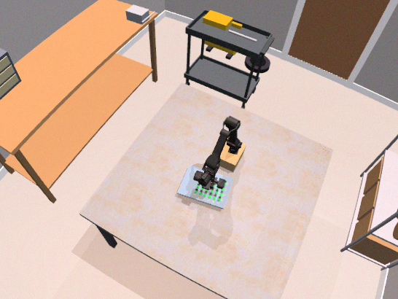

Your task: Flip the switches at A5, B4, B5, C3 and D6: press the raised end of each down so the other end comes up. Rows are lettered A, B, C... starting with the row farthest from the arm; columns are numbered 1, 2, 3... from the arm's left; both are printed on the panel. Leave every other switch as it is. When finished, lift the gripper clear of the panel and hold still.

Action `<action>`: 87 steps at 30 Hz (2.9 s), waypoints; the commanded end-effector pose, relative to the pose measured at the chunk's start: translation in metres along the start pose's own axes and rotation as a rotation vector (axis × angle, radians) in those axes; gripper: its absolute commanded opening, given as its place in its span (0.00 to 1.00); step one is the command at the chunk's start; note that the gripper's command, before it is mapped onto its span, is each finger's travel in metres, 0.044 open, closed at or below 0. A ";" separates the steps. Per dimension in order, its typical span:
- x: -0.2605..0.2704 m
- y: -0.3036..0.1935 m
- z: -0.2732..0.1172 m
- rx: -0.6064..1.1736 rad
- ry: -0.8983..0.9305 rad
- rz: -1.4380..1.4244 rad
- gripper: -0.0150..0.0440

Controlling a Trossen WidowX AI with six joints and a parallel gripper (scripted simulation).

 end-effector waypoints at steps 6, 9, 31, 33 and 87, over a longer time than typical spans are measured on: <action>0.000 0.000 0.001 -0.001 0.003 -0.002 0.25; 0.000 0.000 0.001 -0.001 0.003 -0.002 0.25; 0.000 0.000 0.004 -0.001 0.003 -0.002 0.25; 0.000 0.000 0.004 -0.001 0.003 -0.002 0.25; -0.030 0.000 -0.013 -0.001 0.001 -0.002 0.25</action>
Point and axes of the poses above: the point midway between the two fingers, 35 mm back from their tips, its own z axis out along the fingers, its own x axis across the jaws, y = z × x, the point moved 10 cm from there along -z, back along the fingers, and after that the axes turned 1 degree about -z, right-handed, at the moved point
